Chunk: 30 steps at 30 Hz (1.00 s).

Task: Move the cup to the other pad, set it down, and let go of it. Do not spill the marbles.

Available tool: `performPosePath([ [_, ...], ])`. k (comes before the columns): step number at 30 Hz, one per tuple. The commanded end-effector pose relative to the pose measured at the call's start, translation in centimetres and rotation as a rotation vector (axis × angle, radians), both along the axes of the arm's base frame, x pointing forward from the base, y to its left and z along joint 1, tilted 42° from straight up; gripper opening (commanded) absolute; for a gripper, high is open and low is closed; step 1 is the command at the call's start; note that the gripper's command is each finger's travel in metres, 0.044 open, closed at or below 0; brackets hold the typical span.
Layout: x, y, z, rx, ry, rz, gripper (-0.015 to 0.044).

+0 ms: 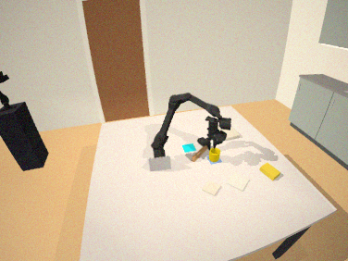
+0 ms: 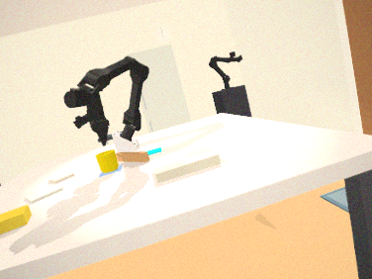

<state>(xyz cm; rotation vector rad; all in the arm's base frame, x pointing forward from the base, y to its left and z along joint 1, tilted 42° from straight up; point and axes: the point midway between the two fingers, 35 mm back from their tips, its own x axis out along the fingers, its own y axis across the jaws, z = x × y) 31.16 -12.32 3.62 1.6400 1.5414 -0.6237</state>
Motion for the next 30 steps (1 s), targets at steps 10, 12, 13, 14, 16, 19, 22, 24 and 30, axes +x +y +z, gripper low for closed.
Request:
performPosePath([
  [10, -0.4, 0.3, -0.6, 0.076, 0.066, -0.065, 0.0167],
  [12, -0.3, 0.5, -0.9, 0.076, 0.066, -0.065, 0.0167],
  [13, -0.3, 0.6, -1.0, 0.076, 0.066, -0.065, 0.0167],
  [14, -0.2, 0.7, -1.2, 0.076, 0.066, -0.065, 0.0167],
  [16, -0.2, 0.9, -1.4, 0.076, 0.066, -0.065, 0.0167],
  [19, -0.1, 1.2, -1.8, 0.076, 0.066, -0.065, 0.0167],
  [22, 0.0, 1.5, -2.2, 0.076, 0.066, -0.065, 0.0167],
  [24, 0.0, 1.8, -2.4, 0.076, 0.066, -0.065, 0.0167],
  [30, 0.2, 2.4, -3.1, 0.077, 0.066, -0.065, 0.0167],
])
